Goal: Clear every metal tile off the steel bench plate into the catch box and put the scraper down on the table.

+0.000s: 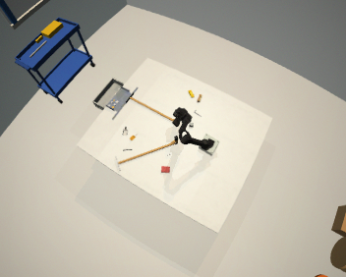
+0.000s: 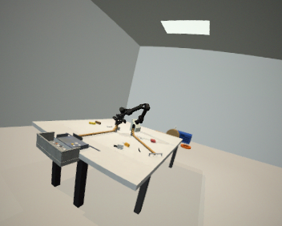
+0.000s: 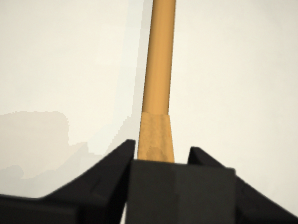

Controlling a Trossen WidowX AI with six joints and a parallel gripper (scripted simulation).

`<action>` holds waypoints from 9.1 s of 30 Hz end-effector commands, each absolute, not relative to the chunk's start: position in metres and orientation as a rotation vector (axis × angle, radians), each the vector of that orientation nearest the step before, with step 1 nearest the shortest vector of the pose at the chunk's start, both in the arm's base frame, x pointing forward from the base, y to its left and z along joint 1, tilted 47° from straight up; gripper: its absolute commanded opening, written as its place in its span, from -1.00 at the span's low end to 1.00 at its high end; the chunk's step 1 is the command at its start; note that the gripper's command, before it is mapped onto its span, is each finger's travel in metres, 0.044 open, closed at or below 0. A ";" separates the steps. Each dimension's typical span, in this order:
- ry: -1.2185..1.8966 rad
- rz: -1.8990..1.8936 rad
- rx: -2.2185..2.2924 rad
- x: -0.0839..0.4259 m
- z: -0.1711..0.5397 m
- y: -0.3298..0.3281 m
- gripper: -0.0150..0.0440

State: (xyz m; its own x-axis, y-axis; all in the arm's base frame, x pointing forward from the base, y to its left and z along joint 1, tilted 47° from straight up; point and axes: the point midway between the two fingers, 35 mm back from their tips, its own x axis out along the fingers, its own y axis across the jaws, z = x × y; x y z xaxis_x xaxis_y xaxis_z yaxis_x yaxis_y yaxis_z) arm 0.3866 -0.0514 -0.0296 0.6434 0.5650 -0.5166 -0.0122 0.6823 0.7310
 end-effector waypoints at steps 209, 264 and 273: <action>0.821 0.347 0.765 0.311 0.015 -0.097 1.00; 0.811 0.358 0.744 0.330 -0.011 -0.069 1.00; 0.809 0.359 0.745 0.340 -0.018 -0.060 1.00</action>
